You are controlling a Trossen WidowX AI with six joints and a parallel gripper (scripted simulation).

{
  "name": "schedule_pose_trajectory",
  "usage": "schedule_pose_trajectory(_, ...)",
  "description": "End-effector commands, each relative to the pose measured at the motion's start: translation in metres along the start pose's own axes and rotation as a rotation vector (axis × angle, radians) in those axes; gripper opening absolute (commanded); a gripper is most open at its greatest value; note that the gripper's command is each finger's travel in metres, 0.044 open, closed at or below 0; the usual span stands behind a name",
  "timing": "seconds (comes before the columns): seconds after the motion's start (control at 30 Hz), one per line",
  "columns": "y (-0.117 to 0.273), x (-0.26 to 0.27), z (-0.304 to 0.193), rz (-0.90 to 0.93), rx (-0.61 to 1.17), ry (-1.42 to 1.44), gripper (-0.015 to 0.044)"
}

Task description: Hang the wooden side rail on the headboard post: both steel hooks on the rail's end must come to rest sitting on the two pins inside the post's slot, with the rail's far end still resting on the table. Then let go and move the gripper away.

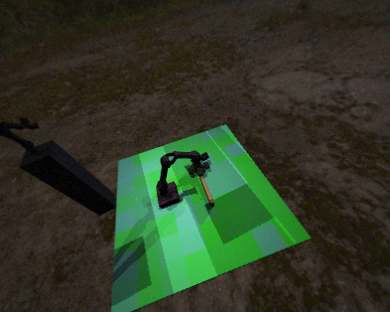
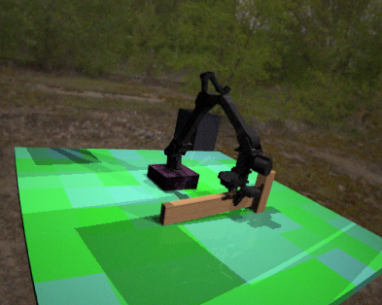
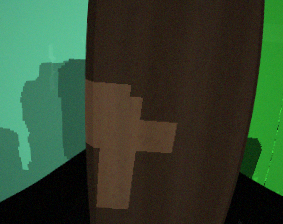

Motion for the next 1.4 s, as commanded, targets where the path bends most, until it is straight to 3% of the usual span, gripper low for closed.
schedule_pose_trajectory(0.0, 0.0045, 0.0012, -0.0002, 0.01, 0.001, -0.007, 0.0)
schedule_pose_trajectory(1.37, 0.0037, 0.0026, -0.0041, 0.01, 0.001, -0.007, 0.0)
Point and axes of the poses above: the point midway between the two fingers, 35 mm back from their tips, its own y axis back along the fingers, its own x axis across the jaws, z = x × y, the point moved 5 cm from there along y, back along the fingers, and after that the axes turned 8 degrees about -y, right-handed, at the moved point
